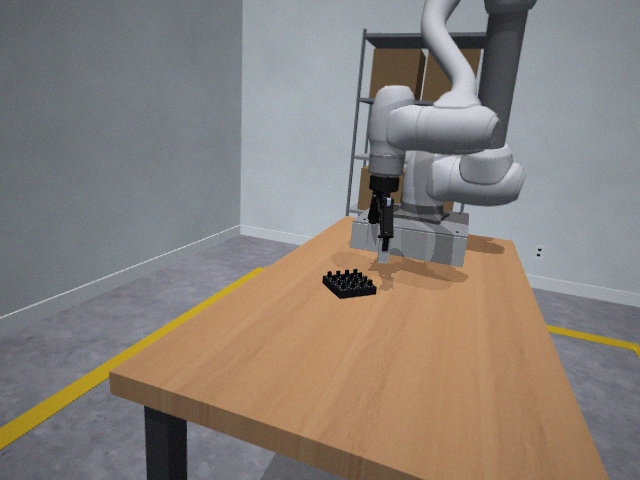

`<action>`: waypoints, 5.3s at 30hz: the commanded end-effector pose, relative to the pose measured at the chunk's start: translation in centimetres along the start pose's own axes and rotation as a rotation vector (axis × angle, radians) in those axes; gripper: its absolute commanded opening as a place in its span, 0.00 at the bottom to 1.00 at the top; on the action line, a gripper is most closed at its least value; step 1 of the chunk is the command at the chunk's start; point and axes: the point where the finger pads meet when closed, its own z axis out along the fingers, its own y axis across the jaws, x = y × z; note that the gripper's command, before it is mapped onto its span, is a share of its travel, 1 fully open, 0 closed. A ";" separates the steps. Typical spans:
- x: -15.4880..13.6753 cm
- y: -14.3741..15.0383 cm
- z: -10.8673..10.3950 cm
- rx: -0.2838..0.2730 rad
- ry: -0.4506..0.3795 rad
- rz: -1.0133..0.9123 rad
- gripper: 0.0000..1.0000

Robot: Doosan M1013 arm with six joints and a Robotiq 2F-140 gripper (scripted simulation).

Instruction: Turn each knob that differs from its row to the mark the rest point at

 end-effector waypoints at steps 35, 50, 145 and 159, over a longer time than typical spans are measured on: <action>2.1 -5.4 -1.7 -0.001 0.010 1.178 1.00; 2.1 -5.4 -1.7 -0.001 0.010 1.178 0.12; 2.1 -5.4 2.7 -0.001 0.010 1.179 0.12; 2.1 -5.4 2.7 -0.001 0.010 1.179 0.12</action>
